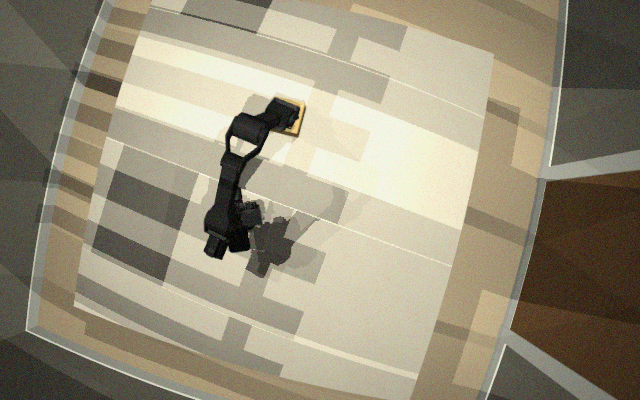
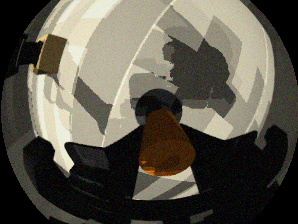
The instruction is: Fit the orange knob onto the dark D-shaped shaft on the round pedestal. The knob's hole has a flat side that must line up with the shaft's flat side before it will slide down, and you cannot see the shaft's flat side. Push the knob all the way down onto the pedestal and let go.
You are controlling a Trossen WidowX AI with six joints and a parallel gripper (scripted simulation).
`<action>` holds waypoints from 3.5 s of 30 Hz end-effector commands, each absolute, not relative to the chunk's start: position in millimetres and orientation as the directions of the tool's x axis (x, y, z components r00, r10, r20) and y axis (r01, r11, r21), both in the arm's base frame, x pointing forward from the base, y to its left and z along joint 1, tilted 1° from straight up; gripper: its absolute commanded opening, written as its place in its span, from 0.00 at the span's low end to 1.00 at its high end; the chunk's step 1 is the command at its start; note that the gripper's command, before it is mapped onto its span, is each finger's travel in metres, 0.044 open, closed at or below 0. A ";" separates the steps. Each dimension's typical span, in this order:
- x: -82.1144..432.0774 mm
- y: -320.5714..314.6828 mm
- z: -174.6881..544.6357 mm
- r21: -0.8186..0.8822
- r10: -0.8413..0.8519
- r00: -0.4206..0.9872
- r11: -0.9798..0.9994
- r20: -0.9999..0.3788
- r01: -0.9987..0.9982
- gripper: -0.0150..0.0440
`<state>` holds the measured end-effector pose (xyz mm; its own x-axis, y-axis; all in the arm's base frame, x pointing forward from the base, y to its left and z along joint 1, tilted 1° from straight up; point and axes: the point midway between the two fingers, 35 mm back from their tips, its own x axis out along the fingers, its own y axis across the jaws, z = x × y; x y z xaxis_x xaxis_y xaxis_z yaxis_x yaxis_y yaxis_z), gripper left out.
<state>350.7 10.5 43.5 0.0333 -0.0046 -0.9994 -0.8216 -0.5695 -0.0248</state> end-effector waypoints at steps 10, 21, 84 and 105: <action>352.3 10.4 42.2 -0.030 -0.005 0.040 -0.572 -0.999 -0.819 0.25; 354.3 10.8 47.4 -0.030 -0.005 0.041 -0.593 -0.999 -0.805 0.25; 352.8 10.8 42.0 -0.017 -0.005 0.040 -0.856 -0.999 -0.516 0.25; 351.6 10.5 45.6 -0.017 -0.005 0.040 -0.856 -0.999 -0.516 0.25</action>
